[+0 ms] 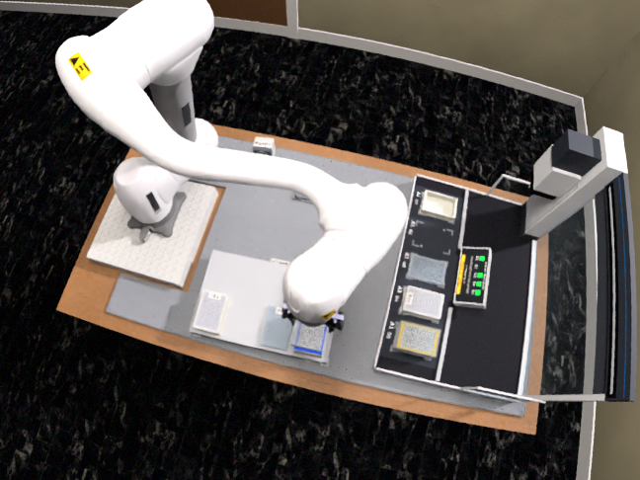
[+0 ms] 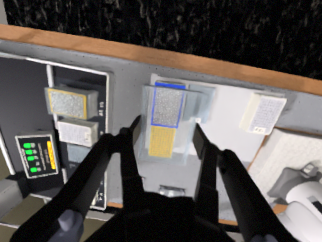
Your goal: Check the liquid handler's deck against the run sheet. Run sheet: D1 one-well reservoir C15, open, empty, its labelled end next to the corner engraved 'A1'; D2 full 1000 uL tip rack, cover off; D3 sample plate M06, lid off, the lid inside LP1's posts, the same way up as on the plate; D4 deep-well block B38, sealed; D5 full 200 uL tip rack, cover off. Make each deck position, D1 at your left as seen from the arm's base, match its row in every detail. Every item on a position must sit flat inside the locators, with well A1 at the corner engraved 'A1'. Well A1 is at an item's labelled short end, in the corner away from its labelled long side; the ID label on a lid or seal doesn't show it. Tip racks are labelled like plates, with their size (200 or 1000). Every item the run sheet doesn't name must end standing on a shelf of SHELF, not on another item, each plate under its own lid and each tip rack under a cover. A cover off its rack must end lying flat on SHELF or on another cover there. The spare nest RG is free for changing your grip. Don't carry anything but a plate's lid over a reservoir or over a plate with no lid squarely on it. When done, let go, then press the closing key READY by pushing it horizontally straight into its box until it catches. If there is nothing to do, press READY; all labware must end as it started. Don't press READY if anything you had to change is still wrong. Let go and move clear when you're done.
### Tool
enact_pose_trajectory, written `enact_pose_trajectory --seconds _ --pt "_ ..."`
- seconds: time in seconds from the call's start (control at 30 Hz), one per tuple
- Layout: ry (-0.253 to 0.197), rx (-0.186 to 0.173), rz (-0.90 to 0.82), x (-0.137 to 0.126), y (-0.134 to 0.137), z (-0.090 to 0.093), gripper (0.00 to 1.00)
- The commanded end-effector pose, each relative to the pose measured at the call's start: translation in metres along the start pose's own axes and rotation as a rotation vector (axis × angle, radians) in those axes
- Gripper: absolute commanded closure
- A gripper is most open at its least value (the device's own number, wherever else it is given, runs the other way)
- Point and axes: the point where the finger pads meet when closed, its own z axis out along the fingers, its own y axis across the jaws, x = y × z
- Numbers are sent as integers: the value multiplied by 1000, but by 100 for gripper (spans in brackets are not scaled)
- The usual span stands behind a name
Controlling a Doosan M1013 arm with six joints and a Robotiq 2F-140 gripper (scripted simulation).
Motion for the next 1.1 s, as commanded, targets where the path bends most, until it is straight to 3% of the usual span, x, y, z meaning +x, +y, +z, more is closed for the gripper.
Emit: enact_pose_trajectory --seconds 0.0,0.3,1.07 --pt "0 1 0 0 0 -3 90" --pt "0 1 0 -5 0 -3 90" --pt "0 1 0 -110 -5 -3 90"
